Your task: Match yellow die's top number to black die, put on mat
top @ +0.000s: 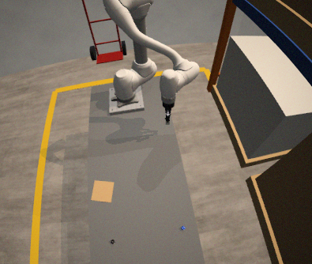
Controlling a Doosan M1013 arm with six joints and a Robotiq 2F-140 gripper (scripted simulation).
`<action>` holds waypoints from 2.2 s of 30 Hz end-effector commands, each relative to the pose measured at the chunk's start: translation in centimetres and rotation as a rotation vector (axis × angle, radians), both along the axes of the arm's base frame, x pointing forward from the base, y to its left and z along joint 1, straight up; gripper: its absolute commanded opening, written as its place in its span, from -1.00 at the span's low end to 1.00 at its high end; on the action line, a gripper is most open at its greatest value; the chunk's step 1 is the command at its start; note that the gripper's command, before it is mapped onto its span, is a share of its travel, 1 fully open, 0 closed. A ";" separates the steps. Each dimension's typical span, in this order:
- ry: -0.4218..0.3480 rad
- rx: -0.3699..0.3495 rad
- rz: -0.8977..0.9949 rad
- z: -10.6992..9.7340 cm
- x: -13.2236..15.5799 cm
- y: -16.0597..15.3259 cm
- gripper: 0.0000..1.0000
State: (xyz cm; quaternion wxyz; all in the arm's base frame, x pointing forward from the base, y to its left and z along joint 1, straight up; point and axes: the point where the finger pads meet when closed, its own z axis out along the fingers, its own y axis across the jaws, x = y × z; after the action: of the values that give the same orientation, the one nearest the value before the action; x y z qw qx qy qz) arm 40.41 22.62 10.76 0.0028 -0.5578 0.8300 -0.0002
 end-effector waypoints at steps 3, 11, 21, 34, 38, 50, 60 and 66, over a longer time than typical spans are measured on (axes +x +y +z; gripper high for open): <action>0.003 -0.001 -0.212 0.7 6.9 -3.4 -0.63; 0.003 0.000 -0.473 1.2 14.7 -9.7 -0.63; 0.004 0.001 -0.858 1.4 24.1 -22.0 -0.63; 0.004 0.003 -1.213 0.9 29.9 -37.0 -0.63; 0.004 0.004 -1.358 0.5 31.2 -43.6 -0.63; 0.005 0.005 -1.617 -0.4 31.7 -56.2 -0.63; 0.005 0.005 -1.620 -0.4 31.7 -56.3 -0.63; 0.005 0.005 -1.620 -0.5 31.7 -56.3 -0.63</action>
State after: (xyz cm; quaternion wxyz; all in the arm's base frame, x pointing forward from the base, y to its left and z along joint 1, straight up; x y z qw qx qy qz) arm 72.12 -33.69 10.31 0.0011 0.2166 0.9763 0.0007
